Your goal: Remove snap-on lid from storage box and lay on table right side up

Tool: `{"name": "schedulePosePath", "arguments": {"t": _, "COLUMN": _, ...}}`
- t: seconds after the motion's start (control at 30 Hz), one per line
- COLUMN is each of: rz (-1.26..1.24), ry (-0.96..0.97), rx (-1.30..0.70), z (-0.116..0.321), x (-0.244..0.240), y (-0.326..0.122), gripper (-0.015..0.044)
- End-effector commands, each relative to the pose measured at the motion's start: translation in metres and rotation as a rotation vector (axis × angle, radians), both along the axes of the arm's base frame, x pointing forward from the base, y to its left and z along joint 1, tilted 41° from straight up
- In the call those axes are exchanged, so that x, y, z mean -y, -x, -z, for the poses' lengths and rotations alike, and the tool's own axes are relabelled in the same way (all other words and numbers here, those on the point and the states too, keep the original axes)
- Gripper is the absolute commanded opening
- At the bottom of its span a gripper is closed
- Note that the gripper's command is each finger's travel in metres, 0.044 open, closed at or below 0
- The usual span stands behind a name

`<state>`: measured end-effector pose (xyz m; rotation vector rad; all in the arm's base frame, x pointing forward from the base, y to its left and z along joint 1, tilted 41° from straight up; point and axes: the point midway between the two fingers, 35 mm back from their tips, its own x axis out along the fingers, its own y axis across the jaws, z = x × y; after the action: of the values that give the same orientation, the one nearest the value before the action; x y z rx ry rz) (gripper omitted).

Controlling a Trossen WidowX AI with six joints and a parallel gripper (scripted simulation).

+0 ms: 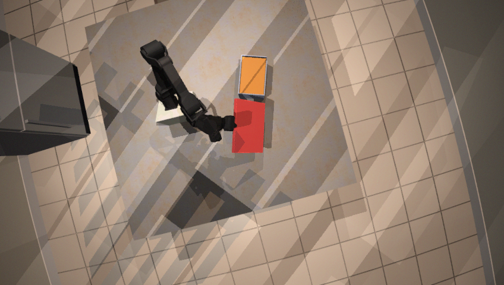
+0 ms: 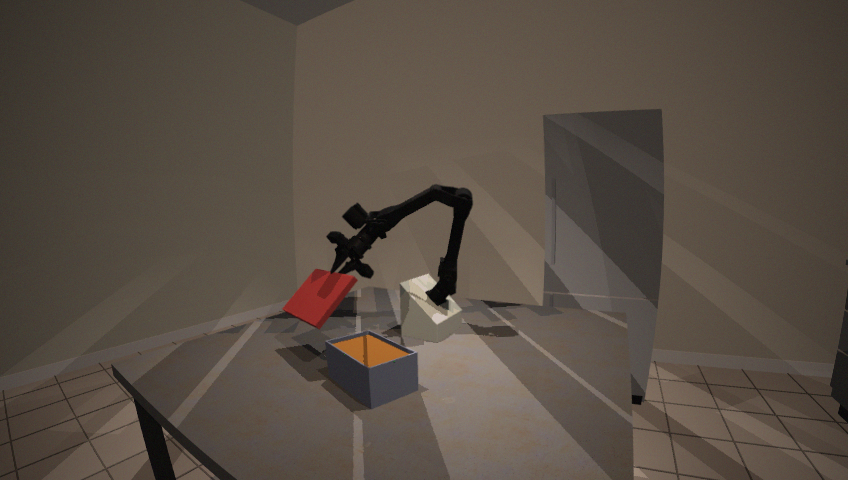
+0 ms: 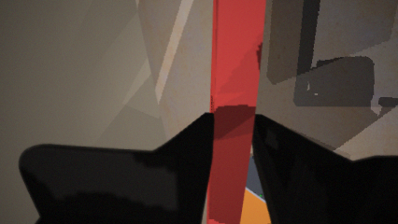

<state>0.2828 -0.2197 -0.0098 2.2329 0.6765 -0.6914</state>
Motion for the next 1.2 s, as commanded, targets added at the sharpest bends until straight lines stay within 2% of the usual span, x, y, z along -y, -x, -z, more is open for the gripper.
{"name": "schedulePosePath", "arguments": {"t": 0.0, "rz": 0.003, "ry": 0.012, "rx": 0.015, "z": 0.001, "x": 0.011, "y": 0.002, "gripper": 0.0000}}
{"name": "schedulePosePath", "arguments": {"t": 1.17, "rz": 0.003, "ry": 0.018, "rx": 0.013, "z": 0.042, "x": 0.062, "y": 0.027, "gripper": 0.0000}}
